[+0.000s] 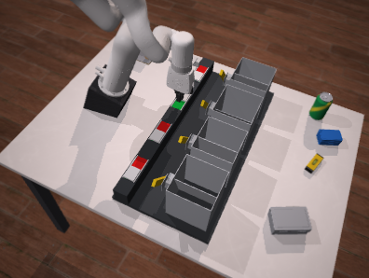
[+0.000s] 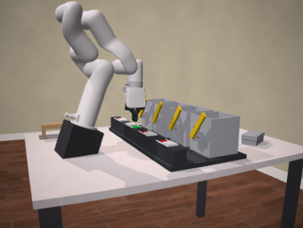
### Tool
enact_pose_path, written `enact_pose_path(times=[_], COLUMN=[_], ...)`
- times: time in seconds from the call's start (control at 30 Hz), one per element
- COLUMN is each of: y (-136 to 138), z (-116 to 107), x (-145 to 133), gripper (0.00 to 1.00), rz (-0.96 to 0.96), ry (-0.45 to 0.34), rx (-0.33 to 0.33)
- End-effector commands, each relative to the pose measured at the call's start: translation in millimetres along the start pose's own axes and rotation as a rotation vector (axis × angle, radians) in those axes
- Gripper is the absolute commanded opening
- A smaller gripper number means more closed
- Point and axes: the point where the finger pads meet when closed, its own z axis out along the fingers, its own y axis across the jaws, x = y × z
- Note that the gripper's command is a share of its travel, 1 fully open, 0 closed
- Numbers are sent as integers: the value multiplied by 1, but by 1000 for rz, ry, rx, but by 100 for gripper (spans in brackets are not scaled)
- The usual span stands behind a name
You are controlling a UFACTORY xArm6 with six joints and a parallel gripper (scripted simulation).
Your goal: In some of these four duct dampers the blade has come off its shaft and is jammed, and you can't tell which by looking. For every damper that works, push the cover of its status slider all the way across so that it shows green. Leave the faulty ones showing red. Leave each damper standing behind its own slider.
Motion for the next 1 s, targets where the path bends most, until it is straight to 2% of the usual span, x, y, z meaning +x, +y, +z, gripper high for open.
enact_pose_path(times=[0.0,0.5,0.53,0.97], y=[-1,-1,-1,-1], z=[-14,-16,-16,-31], x=[0,0,0,0], gripper=[0,0,100,100], rz=[0,0,0,0], ry=[1,1,1,1], rx=[-5,-5,-5,-5])
